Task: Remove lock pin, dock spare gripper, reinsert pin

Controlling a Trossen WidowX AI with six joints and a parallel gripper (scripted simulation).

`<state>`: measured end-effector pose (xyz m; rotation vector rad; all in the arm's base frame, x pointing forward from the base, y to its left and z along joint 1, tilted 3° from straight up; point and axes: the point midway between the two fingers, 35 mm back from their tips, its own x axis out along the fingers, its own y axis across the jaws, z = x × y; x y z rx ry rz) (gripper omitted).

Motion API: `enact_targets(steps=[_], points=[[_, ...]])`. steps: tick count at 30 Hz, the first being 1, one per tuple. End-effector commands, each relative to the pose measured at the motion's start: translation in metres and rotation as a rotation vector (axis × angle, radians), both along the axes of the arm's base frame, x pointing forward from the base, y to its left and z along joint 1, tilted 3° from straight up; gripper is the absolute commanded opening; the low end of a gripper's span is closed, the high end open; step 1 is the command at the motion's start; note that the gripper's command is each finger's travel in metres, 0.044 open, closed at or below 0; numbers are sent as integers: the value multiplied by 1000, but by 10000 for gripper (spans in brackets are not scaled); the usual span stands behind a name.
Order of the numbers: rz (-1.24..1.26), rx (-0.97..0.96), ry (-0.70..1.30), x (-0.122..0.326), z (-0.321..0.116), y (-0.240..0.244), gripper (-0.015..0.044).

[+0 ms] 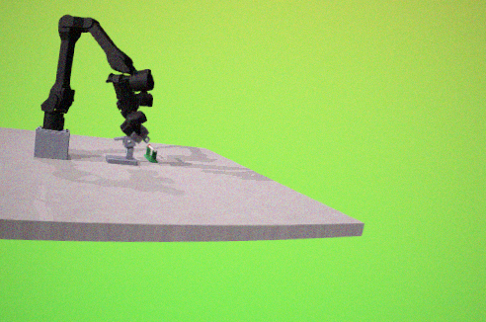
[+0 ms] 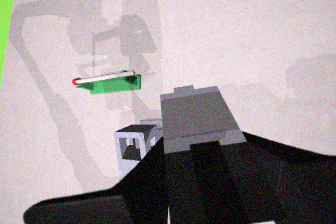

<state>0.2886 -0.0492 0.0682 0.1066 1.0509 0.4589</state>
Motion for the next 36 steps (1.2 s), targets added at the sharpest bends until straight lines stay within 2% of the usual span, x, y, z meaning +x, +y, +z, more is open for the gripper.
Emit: enact_targets(steps=[1, 19, 36], points=[[-1, -14, 53, 5, 7, 8, 0], [-11, -105, 336, -1, 25, 46, 0], [-31, -241, 511, -14, 44, 70, 0]])
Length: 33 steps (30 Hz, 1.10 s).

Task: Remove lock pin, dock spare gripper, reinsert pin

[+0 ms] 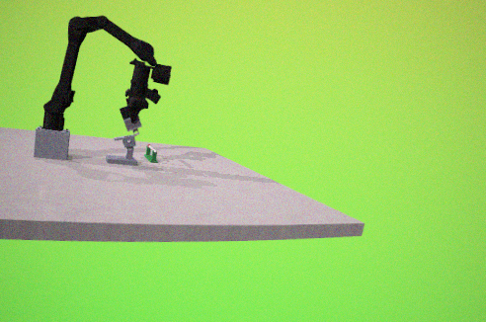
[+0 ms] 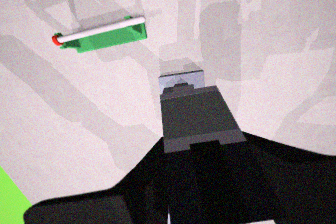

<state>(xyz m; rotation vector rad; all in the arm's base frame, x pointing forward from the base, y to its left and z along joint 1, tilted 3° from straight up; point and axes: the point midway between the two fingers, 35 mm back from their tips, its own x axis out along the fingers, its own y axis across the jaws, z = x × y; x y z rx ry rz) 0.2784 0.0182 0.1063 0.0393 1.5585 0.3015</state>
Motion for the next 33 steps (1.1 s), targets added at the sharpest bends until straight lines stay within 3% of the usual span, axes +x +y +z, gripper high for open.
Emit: enact_targets(steps=[1, 15, 33], points=[[-2, -41, 47, -5, 7, 4, 0], [23, -205, 187, -26, 33, 18, 0], [11, -209, 184, -20, 13, 20, 0]])
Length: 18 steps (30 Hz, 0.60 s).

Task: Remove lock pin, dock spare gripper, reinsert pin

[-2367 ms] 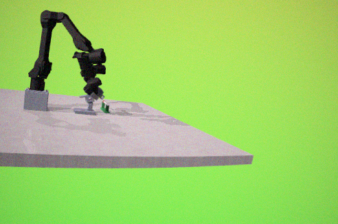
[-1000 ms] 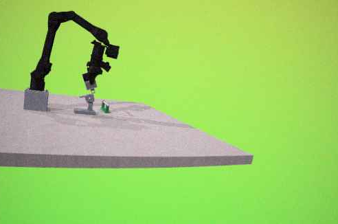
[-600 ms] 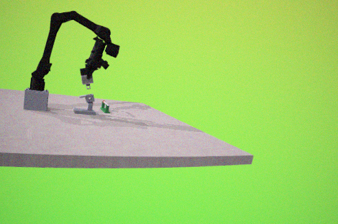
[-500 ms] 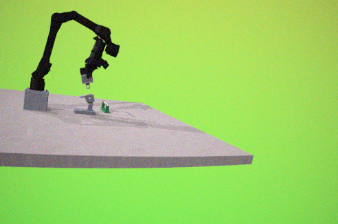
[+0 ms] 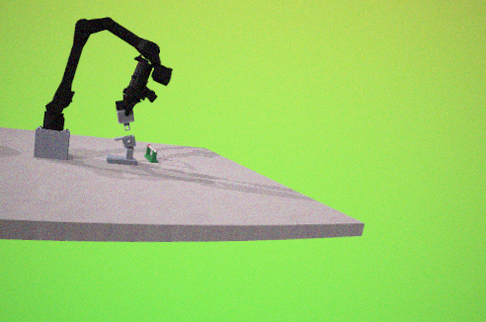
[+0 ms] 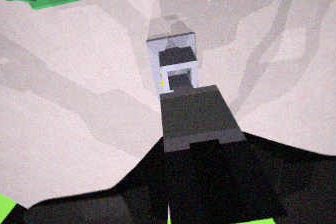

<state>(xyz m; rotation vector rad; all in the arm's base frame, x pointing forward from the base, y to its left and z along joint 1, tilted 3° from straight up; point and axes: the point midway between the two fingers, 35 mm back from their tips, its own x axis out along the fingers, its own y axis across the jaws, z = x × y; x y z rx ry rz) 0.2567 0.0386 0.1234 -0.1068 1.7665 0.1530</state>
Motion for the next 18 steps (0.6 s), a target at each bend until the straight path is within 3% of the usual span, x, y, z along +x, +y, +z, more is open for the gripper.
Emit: enact_targets(steps=[1, 18], points=[[-4, -5, -1, 2, -5, 0, 0], [-3, -4, -1, 8, -26, 2, 0]])
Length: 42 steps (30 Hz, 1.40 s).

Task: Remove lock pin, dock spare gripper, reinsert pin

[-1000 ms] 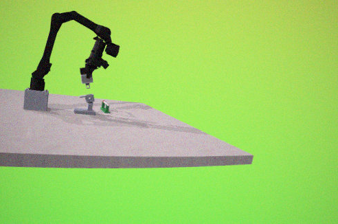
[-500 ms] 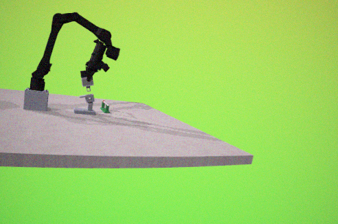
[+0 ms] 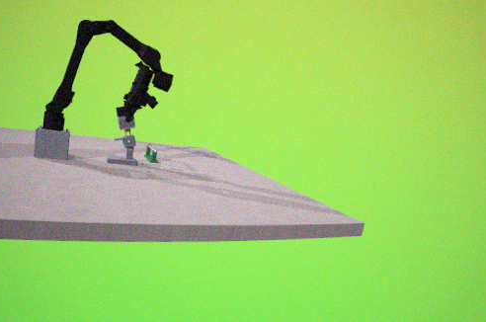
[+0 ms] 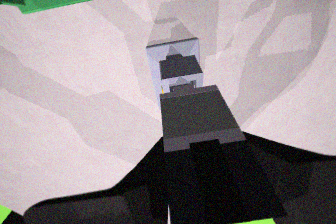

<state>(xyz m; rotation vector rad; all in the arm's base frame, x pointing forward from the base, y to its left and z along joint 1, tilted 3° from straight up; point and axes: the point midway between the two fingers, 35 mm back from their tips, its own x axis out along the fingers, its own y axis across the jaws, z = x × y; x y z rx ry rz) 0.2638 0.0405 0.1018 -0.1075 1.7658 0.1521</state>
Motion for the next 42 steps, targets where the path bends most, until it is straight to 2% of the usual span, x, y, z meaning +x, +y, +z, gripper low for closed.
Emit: enact_targets(steps=[1, 21, 35, 42], points=[[-3, -3, 0, 1, -6, 0, 0], [-2, -1, -1, 9, -30, 3, 0], [1, -1, 1, 8, -28, 2, 0], [1, -1, 1, 8, -28, 2, 184]])
